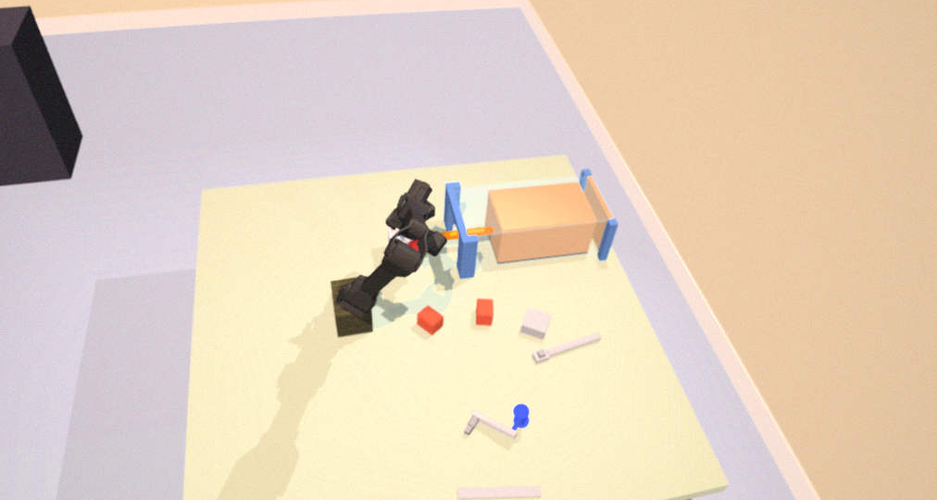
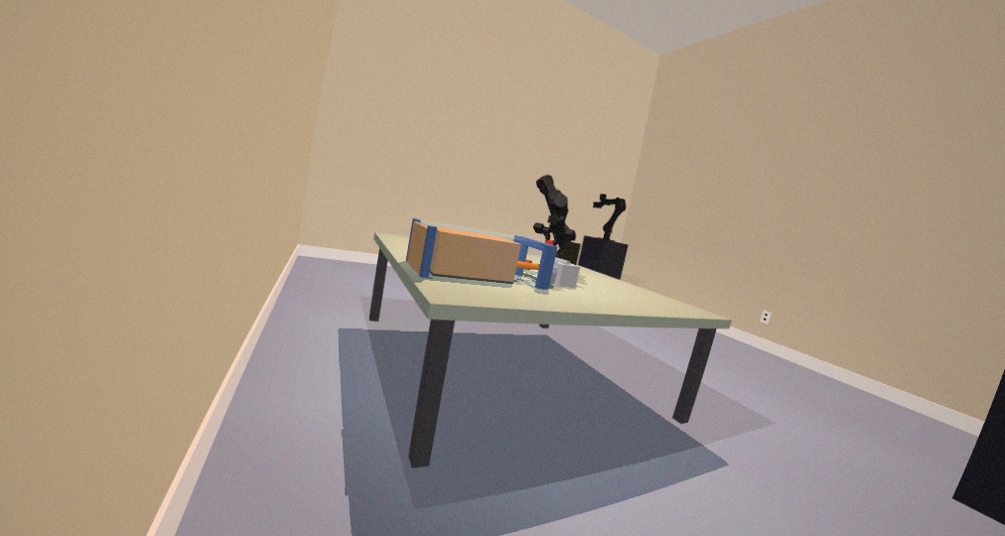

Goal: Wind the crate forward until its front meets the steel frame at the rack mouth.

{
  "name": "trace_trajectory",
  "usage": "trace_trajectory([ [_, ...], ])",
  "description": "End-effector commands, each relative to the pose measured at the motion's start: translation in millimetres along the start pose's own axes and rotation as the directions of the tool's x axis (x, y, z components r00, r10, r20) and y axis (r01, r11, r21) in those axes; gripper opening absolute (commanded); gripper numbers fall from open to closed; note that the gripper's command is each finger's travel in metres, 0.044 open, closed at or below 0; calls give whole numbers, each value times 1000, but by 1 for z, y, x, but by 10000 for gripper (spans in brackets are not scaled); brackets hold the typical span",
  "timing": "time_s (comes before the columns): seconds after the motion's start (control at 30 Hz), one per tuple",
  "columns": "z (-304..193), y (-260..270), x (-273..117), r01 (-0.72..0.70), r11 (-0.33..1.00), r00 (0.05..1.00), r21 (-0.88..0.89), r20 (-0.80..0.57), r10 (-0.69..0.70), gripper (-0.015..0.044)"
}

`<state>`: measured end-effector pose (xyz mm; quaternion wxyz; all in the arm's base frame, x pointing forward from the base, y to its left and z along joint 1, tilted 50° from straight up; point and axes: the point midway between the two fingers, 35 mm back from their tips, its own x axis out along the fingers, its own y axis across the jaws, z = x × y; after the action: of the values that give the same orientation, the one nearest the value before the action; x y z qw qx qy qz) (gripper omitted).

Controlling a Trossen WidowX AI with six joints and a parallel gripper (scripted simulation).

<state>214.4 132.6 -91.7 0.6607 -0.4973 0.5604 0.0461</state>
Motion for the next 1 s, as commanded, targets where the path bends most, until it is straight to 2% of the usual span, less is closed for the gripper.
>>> trace_trajectory([
  [0.0,1,-2,3,3,1000,1000,1,-5,-3,0],
  [0.97,27,-8,15,4,1000,1000,2,-4,-4,0],
])
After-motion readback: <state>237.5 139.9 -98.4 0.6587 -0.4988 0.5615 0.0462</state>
